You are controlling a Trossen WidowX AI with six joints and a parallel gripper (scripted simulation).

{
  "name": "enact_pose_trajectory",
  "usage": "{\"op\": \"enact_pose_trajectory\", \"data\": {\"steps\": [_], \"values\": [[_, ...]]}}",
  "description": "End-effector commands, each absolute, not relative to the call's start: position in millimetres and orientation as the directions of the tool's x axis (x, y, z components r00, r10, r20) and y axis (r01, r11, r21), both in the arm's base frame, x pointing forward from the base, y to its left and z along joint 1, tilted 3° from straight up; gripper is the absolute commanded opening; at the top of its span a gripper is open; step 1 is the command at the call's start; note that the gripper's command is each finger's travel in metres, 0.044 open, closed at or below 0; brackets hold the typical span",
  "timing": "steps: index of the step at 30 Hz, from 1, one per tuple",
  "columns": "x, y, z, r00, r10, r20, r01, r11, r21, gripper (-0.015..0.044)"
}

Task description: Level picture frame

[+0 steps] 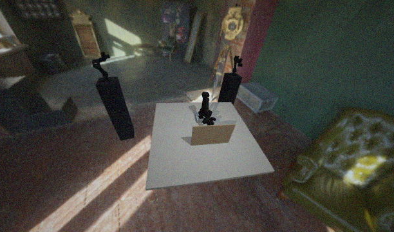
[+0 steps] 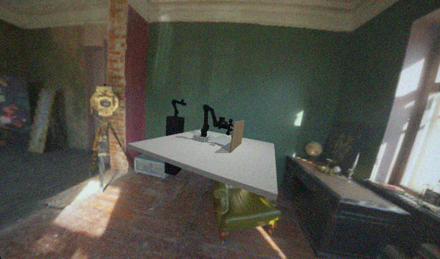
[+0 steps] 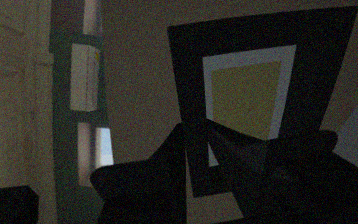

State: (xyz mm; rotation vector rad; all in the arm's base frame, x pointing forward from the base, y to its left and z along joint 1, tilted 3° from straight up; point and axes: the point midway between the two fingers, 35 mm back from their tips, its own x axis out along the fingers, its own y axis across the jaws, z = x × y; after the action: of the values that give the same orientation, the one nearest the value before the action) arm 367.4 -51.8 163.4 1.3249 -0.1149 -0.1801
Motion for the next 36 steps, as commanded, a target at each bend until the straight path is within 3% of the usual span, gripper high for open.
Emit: {"op": "enact_pose_trajectory", "data": {"steps": [1,36], "values": [[367.4,-51.8,164.0,0.98,-0.196,-0.017,0.064,0.233,0.97,0.0],[367.3,-52.7,161.1,0.981,-0.195,-0.02,0.033,0.065,0.997,0.0]]}}
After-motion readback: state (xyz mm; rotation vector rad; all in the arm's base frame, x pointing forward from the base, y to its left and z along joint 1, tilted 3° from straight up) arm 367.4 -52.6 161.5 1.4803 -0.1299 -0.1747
